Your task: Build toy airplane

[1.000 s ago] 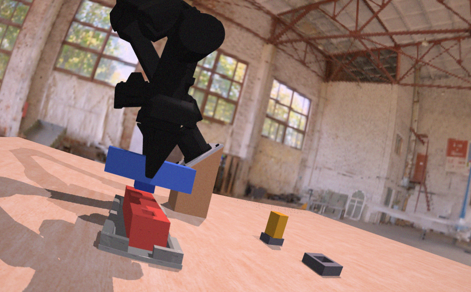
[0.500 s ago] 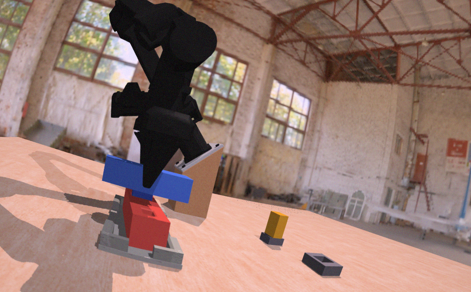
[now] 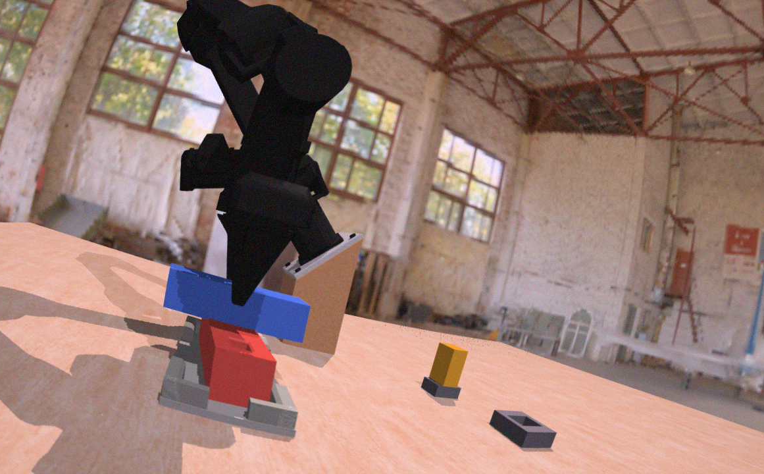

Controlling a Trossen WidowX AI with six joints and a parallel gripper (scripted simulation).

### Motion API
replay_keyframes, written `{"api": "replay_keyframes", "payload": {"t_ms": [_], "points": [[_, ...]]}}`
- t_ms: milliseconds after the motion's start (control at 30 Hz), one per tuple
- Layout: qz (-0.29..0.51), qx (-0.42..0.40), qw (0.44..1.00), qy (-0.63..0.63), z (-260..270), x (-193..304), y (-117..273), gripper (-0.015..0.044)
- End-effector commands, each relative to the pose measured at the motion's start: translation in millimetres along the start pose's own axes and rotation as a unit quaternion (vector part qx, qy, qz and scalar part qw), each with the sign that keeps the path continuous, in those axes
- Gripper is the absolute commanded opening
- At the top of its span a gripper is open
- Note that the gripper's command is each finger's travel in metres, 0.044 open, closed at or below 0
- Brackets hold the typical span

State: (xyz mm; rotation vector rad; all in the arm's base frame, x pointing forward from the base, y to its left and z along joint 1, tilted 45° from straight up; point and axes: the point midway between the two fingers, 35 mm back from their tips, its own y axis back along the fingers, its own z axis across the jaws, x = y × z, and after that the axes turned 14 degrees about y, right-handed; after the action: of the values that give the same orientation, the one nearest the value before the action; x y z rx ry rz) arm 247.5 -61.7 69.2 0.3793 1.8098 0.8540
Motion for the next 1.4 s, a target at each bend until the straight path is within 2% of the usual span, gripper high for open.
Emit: {"api": "replay_keyframes", "payload": {"t_ms": [0, 133, 400, 633, 900, 1033, 1133, 1233, 1367], "points": [[0.0, 0.0, 1.0, -0.001, 0.1, 0.0, 0.3, 0.0341], [0.0, 0.0, 1.0, -0.001, 0.1, 0.0, 0.3, 0.044], [0.0, 0.0, 1.0, -0.001, 0.6, 0.1, 2.5, 0.044], [0.0, -0.001, 1.0, 0.002, 0.6, 1.2, 84.1, 0.044], [0.0, -0.001, 1.0, 0.009, 2.5, 1.3, 86.4, 0.044], [0.0, -0.001, 0.987, 0.161, 2.6, 1.2, 85.3, 0.044], [0.0, -0.001, 0.955, 0.298, 2.8, 1.1, 84.4, 0.044], [-0.001, 0.0, 0.904, 0.428, 3.0, 0.9, 83.4, 0.044], [-0.001, 0.0, 0.808, 0.589, 3.2, 0.8, 82.1, 0.044]]}}
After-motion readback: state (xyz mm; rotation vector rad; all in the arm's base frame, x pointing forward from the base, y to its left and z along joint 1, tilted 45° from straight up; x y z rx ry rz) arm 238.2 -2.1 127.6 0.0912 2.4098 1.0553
